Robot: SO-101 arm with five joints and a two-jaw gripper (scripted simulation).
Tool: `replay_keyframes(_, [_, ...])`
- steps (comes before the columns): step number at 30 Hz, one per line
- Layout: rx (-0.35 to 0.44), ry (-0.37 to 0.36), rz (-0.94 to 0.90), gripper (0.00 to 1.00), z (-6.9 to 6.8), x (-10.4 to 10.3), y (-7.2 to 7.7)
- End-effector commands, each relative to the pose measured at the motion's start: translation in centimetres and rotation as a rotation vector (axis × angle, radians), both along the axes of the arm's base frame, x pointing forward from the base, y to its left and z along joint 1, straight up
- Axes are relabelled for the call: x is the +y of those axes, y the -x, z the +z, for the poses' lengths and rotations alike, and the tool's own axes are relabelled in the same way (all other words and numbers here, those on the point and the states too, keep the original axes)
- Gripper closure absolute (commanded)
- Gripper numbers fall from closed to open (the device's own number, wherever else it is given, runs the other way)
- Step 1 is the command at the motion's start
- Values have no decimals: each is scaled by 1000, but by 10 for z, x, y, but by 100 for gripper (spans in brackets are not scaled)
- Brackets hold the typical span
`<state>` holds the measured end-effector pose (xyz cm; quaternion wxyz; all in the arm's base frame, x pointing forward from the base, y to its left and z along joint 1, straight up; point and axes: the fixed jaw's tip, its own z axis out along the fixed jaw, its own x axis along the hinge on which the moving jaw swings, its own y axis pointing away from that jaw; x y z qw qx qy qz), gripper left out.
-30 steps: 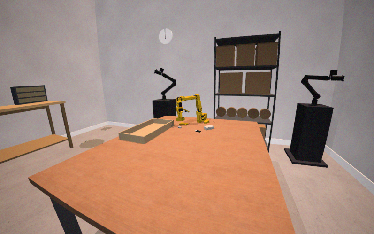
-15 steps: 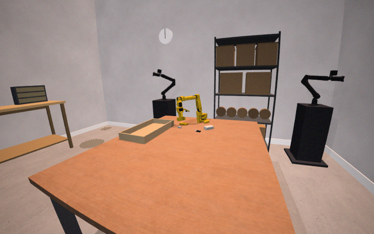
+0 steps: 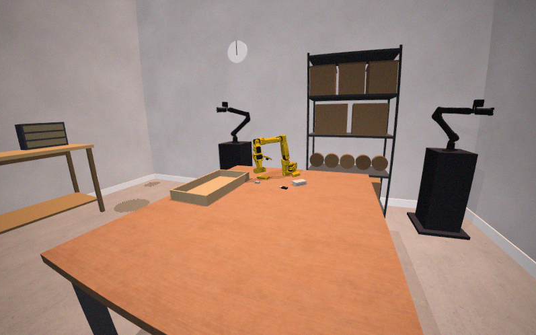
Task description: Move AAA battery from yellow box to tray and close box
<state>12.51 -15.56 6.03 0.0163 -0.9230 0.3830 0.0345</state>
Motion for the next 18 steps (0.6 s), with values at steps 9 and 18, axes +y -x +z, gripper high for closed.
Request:
replay_keyframes(9, [-51,56,1,78,13,-7,-3])
replay_keyframes(18, [-51,56,1,78,15,7,-3])
